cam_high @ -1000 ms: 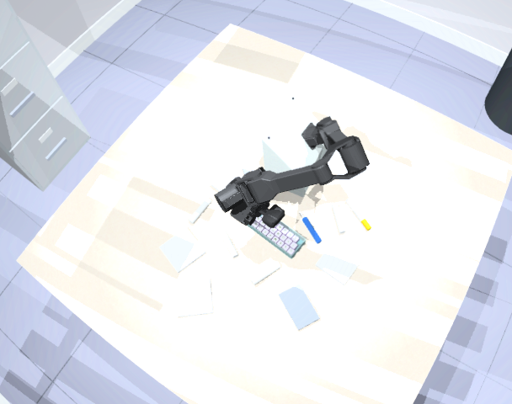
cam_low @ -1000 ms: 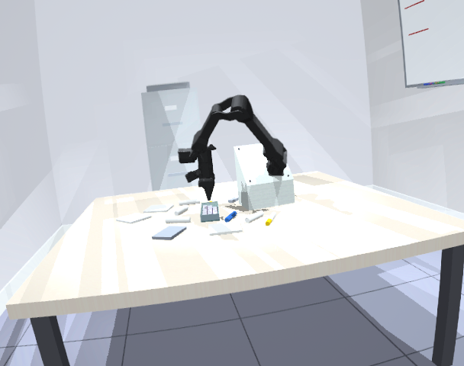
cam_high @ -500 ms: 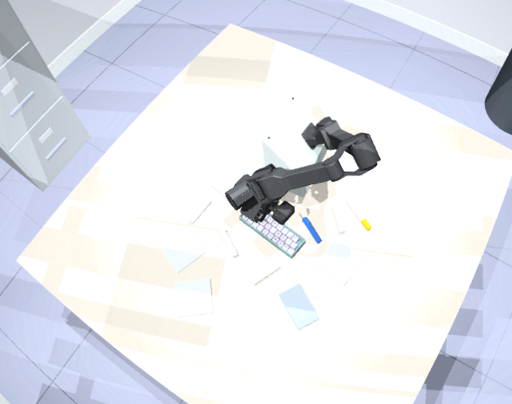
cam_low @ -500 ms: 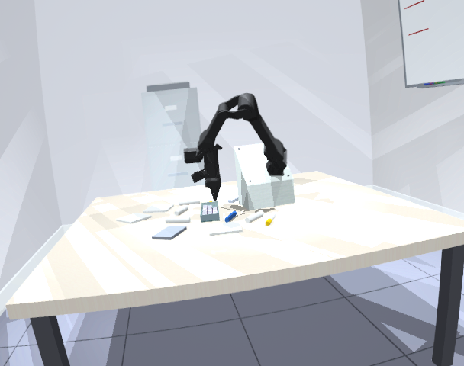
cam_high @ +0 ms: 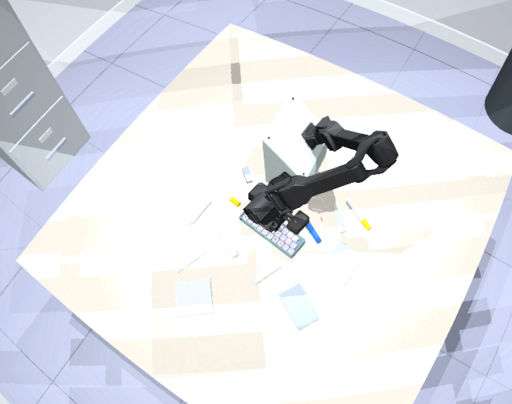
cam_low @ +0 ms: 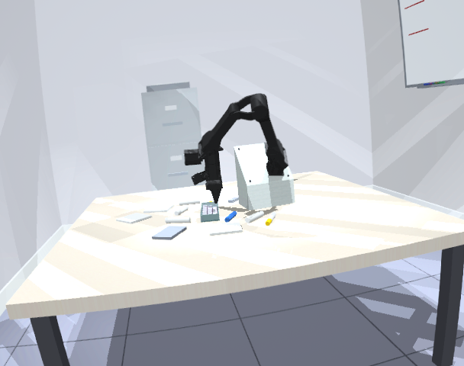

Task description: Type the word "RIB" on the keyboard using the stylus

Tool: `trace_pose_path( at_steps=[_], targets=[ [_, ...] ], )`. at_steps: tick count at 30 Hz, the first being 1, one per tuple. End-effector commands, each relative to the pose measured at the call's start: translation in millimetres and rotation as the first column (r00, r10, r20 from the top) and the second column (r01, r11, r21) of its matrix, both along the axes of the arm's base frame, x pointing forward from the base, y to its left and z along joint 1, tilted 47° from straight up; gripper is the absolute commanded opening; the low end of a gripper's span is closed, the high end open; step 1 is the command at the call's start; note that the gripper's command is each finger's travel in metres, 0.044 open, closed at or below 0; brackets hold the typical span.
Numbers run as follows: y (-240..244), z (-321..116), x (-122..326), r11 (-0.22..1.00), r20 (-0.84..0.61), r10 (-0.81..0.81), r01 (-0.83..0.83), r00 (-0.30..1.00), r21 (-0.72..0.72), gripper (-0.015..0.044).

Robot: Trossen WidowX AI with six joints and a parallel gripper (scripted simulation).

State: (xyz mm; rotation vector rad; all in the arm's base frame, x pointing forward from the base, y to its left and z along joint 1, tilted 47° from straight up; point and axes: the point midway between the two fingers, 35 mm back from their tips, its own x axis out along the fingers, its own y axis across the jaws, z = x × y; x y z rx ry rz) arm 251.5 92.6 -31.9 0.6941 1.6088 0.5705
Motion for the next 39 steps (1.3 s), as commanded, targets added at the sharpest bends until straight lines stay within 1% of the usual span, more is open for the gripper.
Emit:
trace_pose_path(
  at_steps=[1, 12, 16, 18, 27, 31, 35, 39],
  targets=[
    [25, 25, -1, 1.000, 0.000, 0.009, -0.009, 1.000, 0.010, 0.0000],
    [24, 26, 0, 1.000, 0.000, 0.009, -0.009, 1.000, 0.010, 0.0000],
    [-11, 58, 5, 1.000, 0.001, 0.009, -0.009, 1.000, 0.006, 0.0000],
    [-18, 65, 5, 1.000, 0.001, 0.009, -0.009, 1.000, 0.008, 0.0000],
    [-17, 62, 8, 1.000, 0.010, -0.003, 0.003, 1.000, 0.009, 0.0000],
    [-17, 62, 8, 1.000, 0.010, -0.003, 0.003, 1.000, 0.009, 0.0105],
    [-17, 62, 8, 1.000, 0.010, -0.003, 0.003, 1.000, 0.009, 0.0000],
    [-17, 62, 8, 1.000, 0.010, -0.003, 0.003, 1.000, 0.009, 0.0000]
  ],
)
